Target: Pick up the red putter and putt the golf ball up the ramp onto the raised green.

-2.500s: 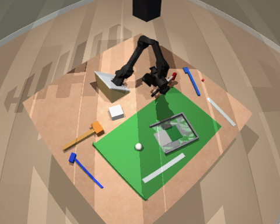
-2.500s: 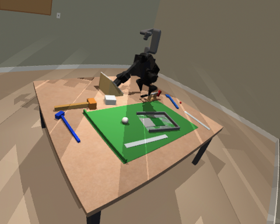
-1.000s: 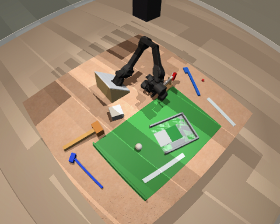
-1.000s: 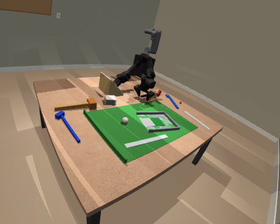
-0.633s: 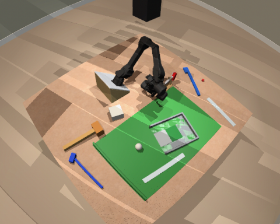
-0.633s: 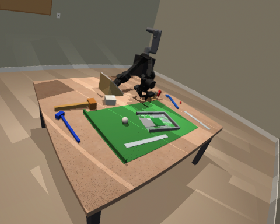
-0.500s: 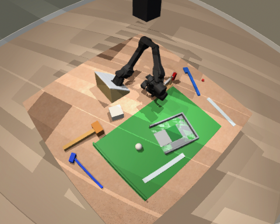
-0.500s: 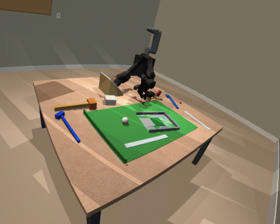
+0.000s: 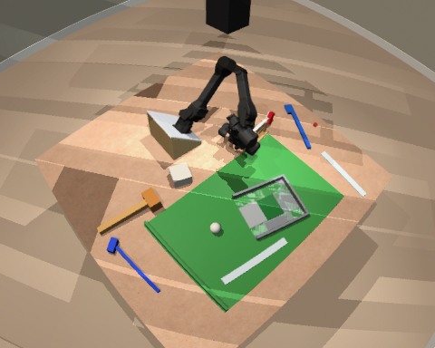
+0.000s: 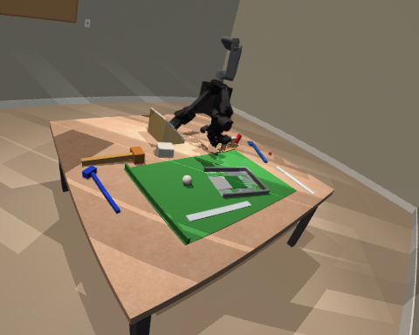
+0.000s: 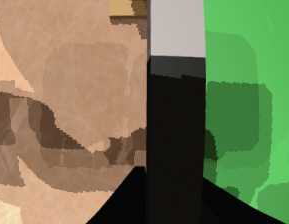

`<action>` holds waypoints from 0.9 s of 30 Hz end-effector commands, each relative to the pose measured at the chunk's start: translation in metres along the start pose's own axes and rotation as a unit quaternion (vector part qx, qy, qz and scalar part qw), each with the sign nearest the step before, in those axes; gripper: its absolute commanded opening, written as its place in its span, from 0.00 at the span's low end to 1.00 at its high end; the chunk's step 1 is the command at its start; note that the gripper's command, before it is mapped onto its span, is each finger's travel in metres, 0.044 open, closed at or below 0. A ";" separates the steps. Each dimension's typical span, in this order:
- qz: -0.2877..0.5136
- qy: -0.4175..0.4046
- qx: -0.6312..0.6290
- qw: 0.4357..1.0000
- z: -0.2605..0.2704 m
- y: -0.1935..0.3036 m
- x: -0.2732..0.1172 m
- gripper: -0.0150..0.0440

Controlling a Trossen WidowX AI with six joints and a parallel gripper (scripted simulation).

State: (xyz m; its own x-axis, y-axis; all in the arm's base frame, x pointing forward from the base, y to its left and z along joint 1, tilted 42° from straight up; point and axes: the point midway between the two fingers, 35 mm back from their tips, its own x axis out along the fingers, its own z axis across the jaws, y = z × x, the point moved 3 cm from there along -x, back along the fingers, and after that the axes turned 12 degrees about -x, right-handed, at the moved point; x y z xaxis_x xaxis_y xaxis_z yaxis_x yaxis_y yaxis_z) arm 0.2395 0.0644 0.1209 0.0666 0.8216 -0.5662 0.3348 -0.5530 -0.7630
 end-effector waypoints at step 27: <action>0.032 0.010 0.149 0.988 -0.008 0.023 -0.098 0.25</action>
State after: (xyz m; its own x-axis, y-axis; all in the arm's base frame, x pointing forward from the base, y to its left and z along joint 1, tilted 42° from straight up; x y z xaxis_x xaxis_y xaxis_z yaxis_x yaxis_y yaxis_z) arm 0.2421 -0.0115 0.1697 0.0871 0.7989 -0.5951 0.1548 -0.6010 -0.7841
